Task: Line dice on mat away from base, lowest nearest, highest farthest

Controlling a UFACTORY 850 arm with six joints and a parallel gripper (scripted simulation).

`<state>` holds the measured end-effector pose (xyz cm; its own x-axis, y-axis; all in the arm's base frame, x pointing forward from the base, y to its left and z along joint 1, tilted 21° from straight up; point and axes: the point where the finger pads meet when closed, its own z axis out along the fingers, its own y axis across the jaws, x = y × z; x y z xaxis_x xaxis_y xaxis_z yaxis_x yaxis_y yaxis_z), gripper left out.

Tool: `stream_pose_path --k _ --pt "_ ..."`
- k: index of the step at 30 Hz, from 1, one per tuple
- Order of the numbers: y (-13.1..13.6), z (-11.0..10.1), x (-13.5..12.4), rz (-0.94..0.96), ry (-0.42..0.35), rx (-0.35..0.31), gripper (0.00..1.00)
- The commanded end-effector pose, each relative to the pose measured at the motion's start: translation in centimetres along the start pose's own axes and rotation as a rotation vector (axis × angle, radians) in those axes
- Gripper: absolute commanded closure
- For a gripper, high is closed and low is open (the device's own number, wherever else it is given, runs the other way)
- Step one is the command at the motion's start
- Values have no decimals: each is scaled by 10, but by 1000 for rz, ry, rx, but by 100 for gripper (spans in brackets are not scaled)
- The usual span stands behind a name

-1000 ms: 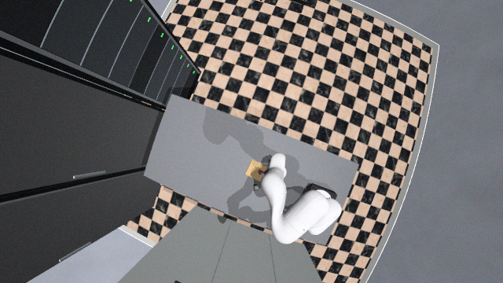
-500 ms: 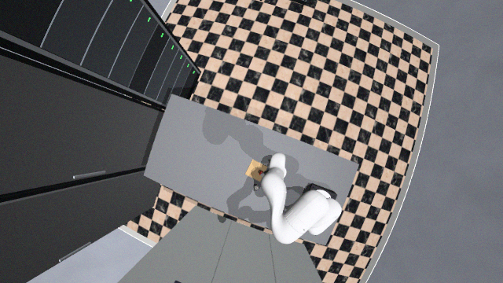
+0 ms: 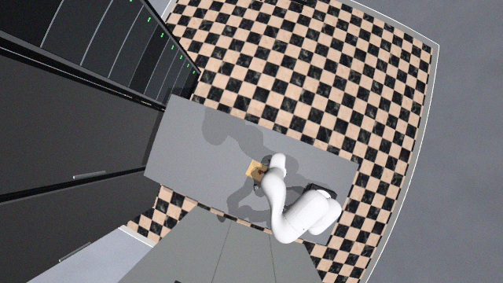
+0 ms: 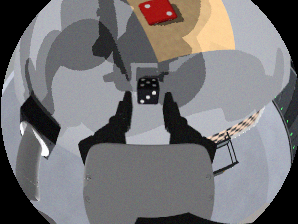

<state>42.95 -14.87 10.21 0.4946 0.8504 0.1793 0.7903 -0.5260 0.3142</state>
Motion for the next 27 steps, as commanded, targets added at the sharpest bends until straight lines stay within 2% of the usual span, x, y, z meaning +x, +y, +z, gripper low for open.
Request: stream_pose_path --k 1,15,27 --pt "1 2 0 0 0 -1 53" --pt "1 27 0 0 0 -1 53" --pt "1 33 0 0 0 -1 53"
